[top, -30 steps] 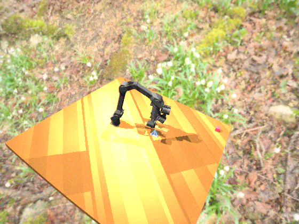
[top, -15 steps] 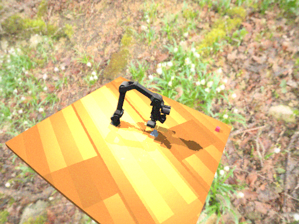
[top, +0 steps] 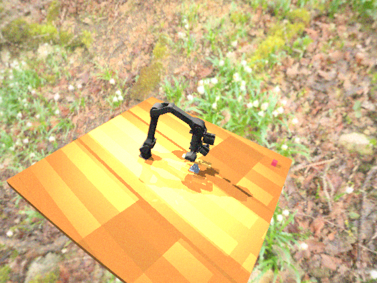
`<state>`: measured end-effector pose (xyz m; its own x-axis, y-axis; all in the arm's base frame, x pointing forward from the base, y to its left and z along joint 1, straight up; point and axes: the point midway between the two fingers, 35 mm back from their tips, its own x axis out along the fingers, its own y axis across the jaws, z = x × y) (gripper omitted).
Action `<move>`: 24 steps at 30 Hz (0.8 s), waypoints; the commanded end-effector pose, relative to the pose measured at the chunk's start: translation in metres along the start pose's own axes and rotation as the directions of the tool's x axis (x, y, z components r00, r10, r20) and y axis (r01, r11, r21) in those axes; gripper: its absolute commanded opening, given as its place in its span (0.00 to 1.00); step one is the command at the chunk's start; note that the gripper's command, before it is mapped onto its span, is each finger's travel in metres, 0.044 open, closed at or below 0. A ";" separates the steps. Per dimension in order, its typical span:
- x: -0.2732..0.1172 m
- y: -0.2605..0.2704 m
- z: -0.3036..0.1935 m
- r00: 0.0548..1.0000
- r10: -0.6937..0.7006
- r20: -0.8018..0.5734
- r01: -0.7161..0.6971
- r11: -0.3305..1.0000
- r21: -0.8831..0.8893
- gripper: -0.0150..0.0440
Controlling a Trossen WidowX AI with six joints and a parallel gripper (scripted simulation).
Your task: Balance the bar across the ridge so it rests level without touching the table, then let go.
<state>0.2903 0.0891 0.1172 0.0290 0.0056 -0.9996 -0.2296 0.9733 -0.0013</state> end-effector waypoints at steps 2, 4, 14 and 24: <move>0.000 0.000 0.000 1.000 0.000 0.000 0.000 1.000 0.000 0.54; 0.000 0.000 0.000 1.000 0.000 0.000 0.000 1.000 0.000 0.54; 0.000 0.000 0.000 1.000 0.000 0.000 0.000 1.000 0.000 0.55; 0.000 0.000 0.000 1.000 0.000 0.000 0.000 1.000 0.000 0.57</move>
<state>0.2903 0.0891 0.1171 0.0290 0.0056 -0.9996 -0.2296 0.9733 -0.0012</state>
